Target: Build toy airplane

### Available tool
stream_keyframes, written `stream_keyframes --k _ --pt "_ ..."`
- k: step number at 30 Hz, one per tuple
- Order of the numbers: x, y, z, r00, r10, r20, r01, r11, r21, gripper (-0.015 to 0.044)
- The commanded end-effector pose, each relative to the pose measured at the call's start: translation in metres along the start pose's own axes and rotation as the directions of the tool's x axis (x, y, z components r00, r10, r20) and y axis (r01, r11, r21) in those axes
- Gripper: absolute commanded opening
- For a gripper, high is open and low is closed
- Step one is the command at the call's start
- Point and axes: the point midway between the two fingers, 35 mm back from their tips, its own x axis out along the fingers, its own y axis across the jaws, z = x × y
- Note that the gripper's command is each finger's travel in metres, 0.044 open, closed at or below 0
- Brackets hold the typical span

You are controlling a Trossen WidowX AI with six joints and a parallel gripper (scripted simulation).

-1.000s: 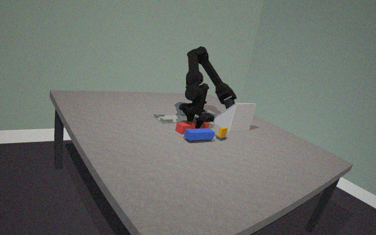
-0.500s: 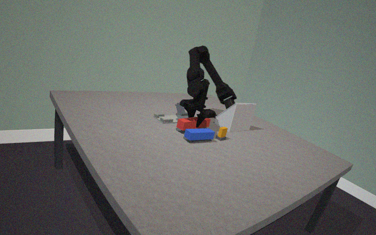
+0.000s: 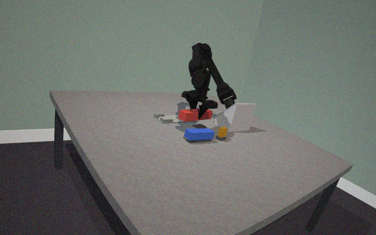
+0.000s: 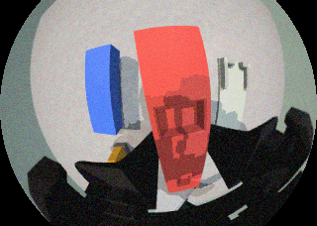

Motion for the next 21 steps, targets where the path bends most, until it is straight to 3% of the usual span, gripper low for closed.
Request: stream_keyframes --k 1,15,21 --pt "-0.018 -0.001 0.001 1.0 0.007 0.009 -0.007 1.0 0.009 0.0" --pt "-0.062 -0.004 -0.006 1.0 -0.005 0.001 0.005 1.0 0.003 0.0" --pt "-0.063 -0.006 -0.006 1.0 -0.004 0.001 0.004 1.0 0.003 0.0"
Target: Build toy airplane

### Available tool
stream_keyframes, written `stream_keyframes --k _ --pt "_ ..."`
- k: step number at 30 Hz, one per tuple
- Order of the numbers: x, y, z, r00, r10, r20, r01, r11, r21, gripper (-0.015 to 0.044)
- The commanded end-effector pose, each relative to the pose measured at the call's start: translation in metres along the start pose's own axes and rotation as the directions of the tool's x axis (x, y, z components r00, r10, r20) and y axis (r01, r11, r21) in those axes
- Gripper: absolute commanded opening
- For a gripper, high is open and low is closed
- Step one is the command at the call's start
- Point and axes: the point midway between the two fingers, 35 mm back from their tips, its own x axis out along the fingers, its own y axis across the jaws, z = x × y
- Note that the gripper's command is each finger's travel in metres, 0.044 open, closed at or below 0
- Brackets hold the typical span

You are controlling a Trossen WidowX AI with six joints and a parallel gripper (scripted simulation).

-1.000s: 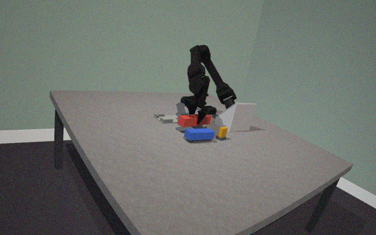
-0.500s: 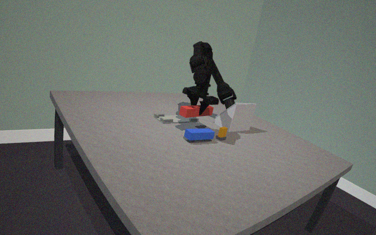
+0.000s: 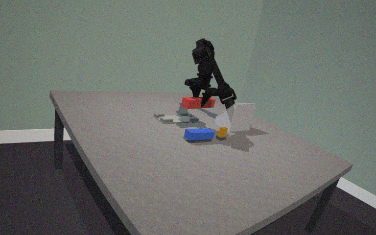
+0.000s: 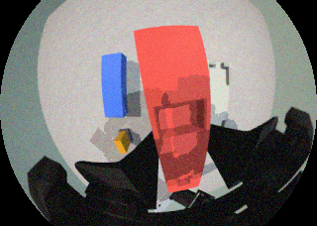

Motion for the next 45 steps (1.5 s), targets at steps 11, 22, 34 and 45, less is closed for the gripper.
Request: stream_keyframes --k 11,22,34,45 --pt "0.009 -0.035 0.004 1.0 0.023 0.008 -0.023 1.0 0.006 0.0" --pt "0.023 -0.067 0.004 1.0 0.029 0.011 -0.029 1.0 0.006 0.0" --pt "0.039 -0.103 -0.002 1.0 0.024 0.012 -0.024 1.0 0.008 0.0" --pt "0.054 -0.134 -0.012 1.0 0.01 0.008 -0.01 1.0 0.012 0.0"
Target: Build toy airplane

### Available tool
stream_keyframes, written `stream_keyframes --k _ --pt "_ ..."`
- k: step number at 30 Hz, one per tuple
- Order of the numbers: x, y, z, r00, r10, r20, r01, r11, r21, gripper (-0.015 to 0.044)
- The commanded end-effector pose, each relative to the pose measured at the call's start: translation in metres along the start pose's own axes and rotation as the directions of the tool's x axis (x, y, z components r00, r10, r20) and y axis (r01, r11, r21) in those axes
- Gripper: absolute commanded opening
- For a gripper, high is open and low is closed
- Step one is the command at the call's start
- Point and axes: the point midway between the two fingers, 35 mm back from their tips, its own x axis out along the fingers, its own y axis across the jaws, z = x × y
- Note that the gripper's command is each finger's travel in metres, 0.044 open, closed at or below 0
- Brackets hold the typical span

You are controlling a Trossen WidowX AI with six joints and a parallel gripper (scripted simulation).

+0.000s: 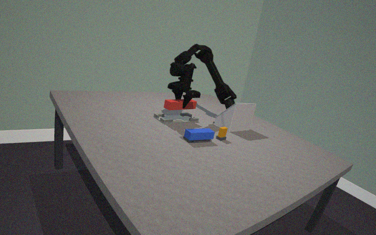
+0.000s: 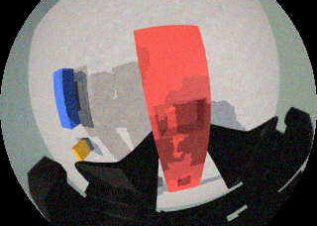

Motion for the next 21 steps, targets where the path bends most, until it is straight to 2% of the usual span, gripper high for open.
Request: stream_keyframes --k 1,9,16,21 --pt "0.005 -0.014 -0.006 1.0 -0.01 0.003 0.01 1.0 0.004 0.0" --pt "0.011 -0.03 -0.013 1.0 -0.02 -0.001 0.02 1.0 0.006 0.0" --pt "0.011 -0.03 -0.013 1.0 -0.02 -0.001 0.02 1.0 0.006 0.0184" --pt "0.011 -0.03 -0.013 1.0 -0.02 -0.001 0.02 1.0 0.006 0.0195"
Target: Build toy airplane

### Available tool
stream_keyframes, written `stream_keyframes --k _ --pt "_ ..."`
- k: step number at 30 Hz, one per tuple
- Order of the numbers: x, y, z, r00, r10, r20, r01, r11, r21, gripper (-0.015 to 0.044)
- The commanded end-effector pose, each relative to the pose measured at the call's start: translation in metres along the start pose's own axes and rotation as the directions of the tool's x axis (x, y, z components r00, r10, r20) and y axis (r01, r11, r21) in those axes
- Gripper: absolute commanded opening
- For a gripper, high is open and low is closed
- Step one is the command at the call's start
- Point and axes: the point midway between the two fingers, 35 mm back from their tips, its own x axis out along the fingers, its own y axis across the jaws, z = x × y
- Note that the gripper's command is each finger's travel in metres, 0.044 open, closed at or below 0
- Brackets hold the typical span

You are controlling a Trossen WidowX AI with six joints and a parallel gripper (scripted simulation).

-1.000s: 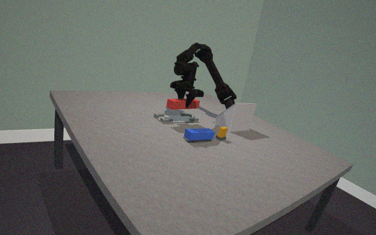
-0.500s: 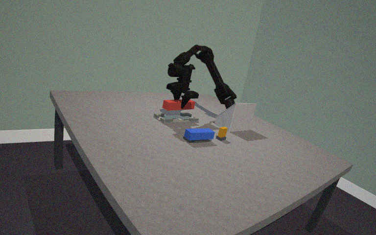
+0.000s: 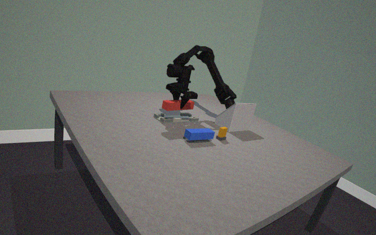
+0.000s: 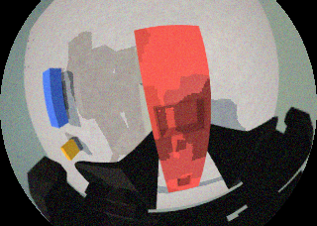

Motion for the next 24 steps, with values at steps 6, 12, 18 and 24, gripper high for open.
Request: stream_keyframes --k 6,12,18,24 --pt "-0.0008 -0.0018 0.0 1.0 -0.004 0.005 0.004 1.0 0.002 0.0195" --pt "-0.0008 -0.0018 0.0 1.0 -0.004 0.005 0.004 1.0 0.002 0.0195" --pt "-0.0008 -0.0018 0.0 1.0 -0.004 0.005 0.004 1.0 0.002 0.0195" --pt "0.0016 -0.0018 0.0002 1.0 -0.004 0.005 0.004 1.0 0.002 0.0195"
